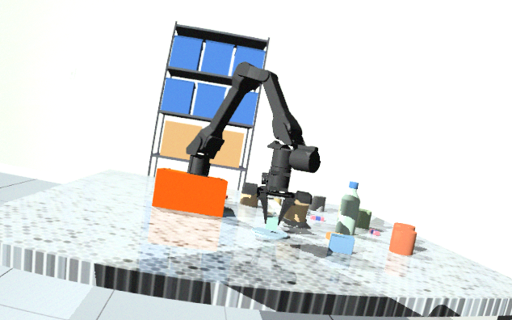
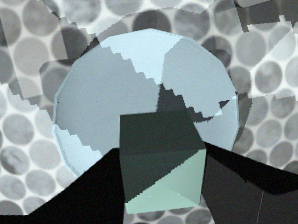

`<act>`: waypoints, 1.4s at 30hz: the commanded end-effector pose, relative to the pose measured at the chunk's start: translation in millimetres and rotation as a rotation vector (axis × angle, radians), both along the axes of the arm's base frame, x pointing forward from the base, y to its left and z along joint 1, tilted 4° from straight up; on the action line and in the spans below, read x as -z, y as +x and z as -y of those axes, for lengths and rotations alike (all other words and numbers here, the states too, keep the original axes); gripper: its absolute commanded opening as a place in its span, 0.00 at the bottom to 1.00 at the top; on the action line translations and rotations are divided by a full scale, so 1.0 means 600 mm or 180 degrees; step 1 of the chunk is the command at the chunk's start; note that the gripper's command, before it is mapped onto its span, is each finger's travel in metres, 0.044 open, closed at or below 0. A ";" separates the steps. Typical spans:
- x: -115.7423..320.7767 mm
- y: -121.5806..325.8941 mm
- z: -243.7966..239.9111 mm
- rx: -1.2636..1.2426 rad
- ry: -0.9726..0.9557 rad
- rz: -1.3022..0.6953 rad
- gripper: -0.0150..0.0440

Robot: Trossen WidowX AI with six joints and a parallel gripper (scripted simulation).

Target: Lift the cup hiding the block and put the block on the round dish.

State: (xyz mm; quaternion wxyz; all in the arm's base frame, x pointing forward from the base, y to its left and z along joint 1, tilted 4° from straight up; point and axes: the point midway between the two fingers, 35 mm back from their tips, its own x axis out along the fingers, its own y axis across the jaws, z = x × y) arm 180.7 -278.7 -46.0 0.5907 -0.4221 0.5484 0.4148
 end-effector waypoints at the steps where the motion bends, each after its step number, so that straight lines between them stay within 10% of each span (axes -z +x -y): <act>1: 0.015 0.000 -0.003 0.0000 0.0034 -0.0002 0.25; 7: 0.027 0.001 -0.004 0.0000 0.0034 -0.0002 0.25; 24: -0.003 0.000 0.000 -0.0005 0.0014 -0.0005 1.00; 42: -0.152 -0.010 0.002 0.0012 0.0006 -0.0005 1.00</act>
